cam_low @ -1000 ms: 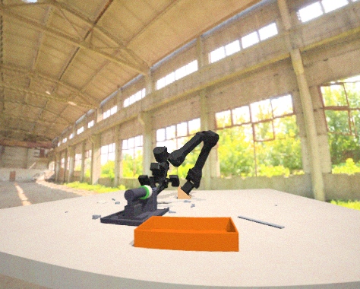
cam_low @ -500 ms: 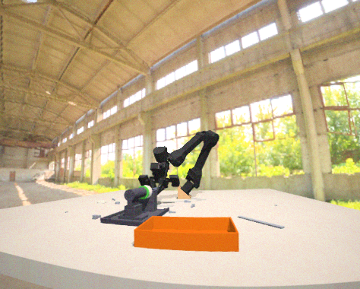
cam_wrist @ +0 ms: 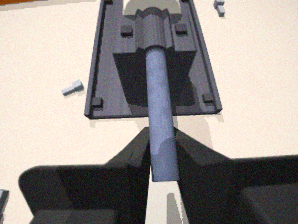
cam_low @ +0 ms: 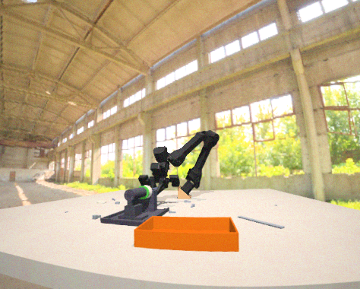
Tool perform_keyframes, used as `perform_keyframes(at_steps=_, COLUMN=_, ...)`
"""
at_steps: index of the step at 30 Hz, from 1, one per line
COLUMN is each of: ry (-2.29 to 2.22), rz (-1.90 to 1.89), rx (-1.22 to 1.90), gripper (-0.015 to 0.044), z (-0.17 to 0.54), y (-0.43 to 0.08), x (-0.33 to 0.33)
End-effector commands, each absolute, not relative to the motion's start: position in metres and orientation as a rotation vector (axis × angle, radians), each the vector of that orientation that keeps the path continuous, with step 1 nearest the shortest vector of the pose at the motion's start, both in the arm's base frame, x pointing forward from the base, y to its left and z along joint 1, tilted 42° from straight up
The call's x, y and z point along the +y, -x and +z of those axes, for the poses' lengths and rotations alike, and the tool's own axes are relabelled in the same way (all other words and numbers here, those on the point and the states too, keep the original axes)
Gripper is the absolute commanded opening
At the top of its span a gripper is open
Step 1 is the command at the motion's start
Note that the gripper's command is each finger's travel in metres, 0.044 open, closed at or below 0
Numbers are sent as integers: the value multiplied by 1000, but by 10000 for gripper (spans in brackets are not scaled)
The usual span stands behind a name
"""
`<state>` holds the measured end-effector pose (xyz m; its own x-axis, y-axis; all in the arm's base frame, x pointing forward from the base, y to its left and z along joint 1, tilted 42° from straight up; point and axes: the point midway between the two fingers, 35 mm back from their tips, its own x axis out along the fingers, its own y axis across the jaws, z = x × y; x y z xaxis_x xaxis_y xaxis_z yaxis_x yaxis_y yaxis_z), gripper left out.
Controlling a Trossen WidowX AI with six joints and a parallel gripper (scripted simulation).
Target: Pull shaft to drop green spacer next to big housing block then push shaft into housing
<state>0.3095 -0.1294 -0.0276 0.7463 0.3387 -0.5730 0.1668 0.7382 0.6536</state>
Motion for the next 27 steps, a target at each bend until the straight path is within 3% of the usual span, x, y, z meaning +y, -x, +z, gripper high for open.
perform_keyframes(at_steps=1, ry=-748, rz=111, rx=737, gripper=0, z=-27, y=-309, x=-129)
perform_keyframes(at_steps=27, ry=-752, rz=104, rx=740, gripper=0, z=-28, y=-307, x=-129)
